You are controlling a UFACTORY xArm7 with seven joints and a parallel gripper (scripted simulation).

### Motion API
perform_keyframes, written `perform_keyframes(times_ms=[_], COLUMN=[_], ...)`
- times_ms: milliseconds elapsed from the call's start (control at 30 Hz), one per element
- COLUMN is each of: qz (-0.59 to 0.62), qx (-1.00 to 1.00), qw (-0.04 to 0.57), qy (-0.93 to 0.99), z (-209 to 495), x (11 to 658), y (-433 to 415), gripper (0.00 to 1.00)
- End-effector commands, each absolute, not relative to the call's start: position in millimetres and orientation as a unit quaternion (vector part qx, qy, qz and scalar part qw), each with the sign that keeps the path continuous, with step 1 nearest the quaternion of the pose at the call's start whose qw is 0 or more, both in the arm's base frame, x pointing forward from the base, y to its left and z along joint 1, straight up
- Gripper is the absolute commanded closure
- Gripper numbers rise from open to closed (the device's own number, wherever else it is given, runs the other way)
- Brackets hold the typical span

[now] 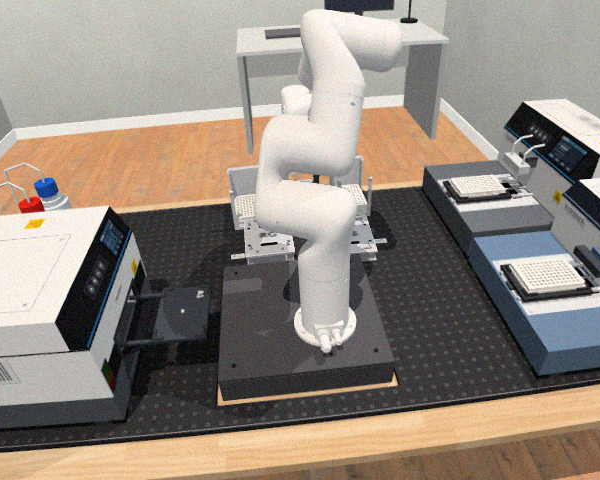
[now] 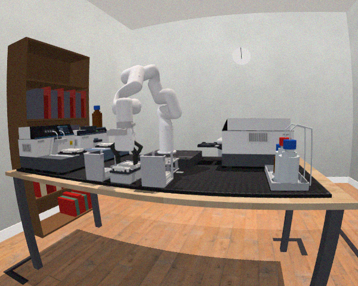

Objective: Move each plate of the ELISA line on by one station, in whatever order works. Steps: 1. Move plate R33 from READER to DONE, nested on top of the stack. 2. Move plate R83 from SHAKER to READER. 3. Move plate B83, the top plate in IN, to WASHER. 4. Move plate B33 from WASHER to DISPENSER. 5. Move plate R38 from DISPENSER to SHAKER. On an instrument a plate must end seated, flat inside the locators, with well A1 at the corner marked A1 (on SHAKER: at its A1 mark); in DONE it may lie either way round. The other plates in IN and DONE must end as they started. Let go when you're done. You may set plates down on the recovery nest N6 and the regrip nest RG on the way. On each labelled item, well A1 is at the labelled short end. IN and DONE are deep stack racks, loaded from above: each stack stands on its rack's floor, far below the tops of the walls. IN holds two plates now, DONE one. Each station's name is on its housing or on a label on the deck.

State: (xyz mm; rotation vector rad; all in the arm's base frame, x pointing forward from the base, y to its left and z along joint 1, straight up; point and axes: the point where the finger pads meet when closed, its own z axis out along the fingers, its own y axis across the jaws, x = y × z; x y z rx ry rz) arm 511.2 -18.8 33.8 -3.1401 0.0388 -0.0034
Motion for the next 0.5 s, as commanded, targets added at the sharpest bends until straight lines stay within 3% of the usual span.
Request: perform_keyframes(times_ms=[0,467], qz=[-0.003,-0.003], qx=[-1.000,-1.000], qw=[0.000,0.000], qy=[0.012,0.012], z=[34.2,30.2], x=[512.7,512.7], y=[-18.8,-18.8], gripper=[0.00,0.00])
